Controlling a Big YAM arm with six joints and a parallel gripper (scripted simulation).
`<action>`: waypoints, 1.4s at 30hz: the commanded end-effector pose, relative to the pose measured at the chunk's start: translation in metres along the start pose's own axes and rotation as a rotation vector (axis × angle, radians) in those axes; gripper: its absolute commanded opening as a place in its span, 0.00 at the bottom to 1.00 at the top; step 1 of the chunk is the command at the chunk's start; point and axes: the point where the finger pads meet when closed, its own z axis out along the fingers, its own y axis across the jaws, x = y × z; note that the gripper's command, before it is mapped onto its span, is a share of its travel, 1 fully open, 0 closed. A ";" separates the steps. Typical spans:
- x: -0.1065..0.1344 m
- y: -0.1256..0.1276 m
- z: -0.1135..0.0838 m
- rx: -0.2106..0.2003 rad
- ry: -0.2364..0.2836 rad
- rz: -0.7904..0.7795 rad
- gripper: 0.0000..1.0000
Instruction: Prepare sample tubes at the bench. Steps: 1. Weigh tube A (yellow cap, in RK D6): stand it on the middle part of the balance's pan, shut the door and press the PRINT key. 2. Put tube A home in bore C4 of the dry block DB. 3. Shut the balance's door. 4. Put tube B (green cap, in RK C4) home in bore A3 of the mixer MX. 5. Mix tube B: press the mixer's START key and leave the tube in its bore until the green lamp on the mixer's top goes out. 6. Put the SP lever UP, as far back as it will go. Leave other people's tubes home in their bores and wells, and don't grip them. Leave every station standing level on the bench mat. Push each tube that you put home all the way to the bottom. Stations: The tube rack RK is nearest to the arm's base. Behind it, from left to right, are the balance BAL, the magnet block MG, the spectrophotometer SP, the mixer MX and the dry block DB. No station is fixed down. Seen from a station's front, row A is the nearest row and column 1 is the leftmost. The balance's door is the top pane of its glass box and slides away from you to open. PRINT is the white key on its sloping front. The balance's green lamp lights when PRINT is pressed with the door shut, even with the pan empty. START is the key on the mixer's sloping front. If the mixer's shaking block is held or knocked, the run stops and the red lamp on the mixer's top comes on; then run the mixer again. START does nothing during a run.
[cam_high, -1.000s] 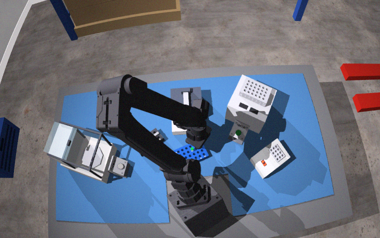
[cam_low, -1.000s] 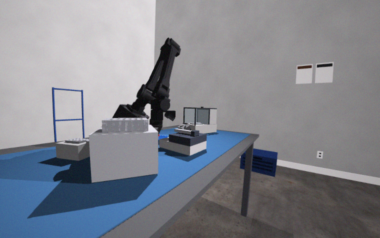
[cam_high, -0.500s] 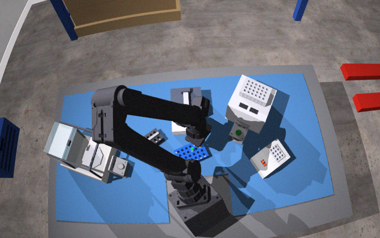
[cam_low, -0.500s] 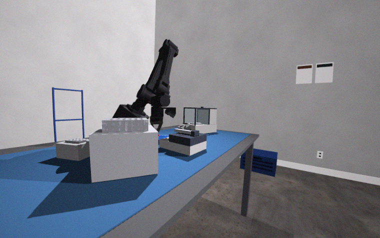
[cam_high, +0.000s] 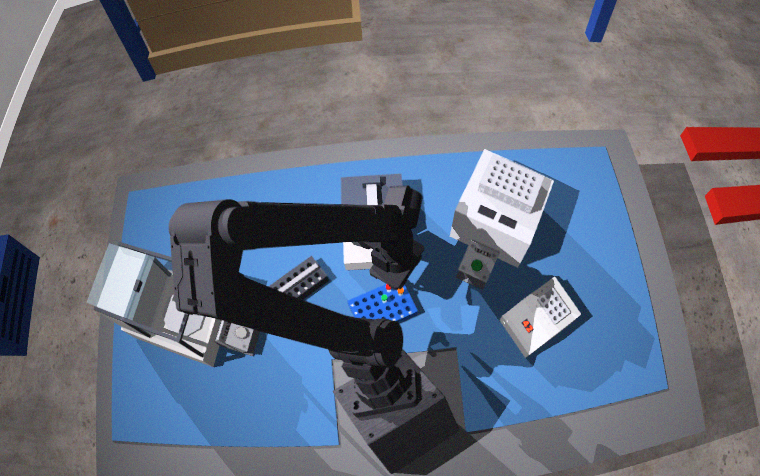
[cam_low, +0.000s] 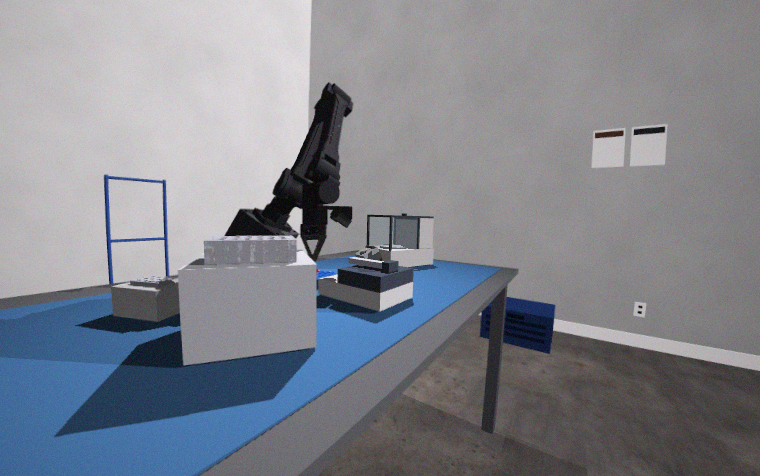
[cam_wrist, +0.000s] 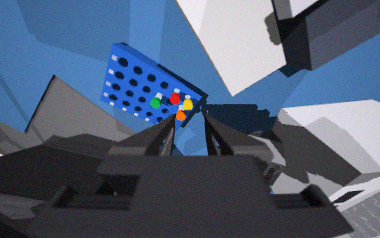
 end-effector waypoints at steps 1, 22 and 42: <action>-0.002 -0.007 -0.009 0.008 0.000 -0.014 0.36; -0.002 -0.003 -0.021 -0.001 0.001 -0.012 0.36; -0.002 -0.003 -0.021 -0.001 0.001 -0.012 0.36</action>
